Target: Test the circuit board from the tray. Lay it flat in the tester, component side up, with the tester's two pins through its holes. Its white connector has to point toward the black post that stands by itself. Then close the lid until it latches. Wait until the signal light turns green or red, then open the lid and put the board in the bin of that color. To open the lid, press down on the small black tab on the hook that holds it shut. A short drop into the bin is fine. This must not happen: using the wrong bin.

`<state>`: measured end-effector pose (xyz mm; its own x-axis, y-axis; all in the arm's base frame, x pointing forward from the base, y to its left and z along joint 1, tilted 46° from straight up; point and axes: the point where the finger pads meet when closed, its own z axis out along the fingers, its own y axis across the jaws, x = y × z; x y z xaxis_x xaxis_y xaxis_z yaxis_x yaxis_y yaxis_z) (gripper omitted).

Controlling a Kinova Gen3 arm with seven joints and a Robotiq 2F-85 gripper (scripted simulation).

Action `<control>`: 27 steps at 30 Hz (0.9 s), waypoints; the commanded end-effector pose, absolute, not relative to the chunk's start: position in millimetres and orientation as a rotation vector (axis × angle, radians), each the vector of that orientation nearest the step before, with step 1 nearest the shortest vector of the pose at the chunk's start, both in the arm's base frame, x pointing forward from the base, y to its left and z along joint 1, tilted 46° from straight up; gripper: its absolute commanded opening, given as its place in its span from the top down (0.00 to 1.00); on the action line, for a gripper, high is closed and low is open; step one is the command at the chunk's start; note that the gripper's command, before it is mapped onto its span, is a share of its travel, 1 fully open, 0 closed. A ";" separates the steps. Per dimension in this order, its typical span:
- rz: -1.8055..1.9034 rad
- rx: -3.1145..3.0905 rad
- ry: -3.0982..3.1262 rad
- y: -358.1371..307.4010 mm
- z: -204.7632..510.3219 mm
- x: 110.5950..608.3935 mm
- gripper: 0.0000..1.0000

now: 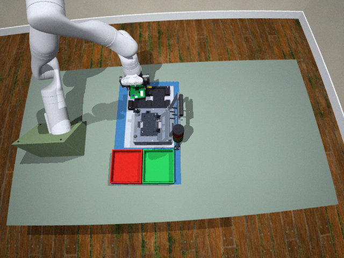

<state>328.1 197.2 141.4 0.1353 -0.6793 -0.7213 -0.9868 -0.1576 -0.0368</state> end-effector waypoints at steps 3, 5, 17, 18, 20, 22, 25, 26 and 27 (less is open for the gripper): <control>0.759 -1.925 1.551 197.1 141.5 328.4 0.23; 0.748 -1.942 1.522 197.1 141.5 328.4 0.23; 0.671 -2.045 1.329 197.1 141.5 328.4 0.23; 0.662 -2.056 1.306 197.1 141.5 328.4 0.23; 0.642 -2.079 1.256 197.1 141.5 328.4 0.23; 0.621 -2.102 1.203 197.1 141.5 328.4 0.23; 0.586 -2.137 1.117 197.1 141.5 328.4 0.23; 0.574 -2.149 1.087 197.1 141.5 328.4 0.23; 0.561 -2.160 1.056 197.1 141.5 328.4 0.23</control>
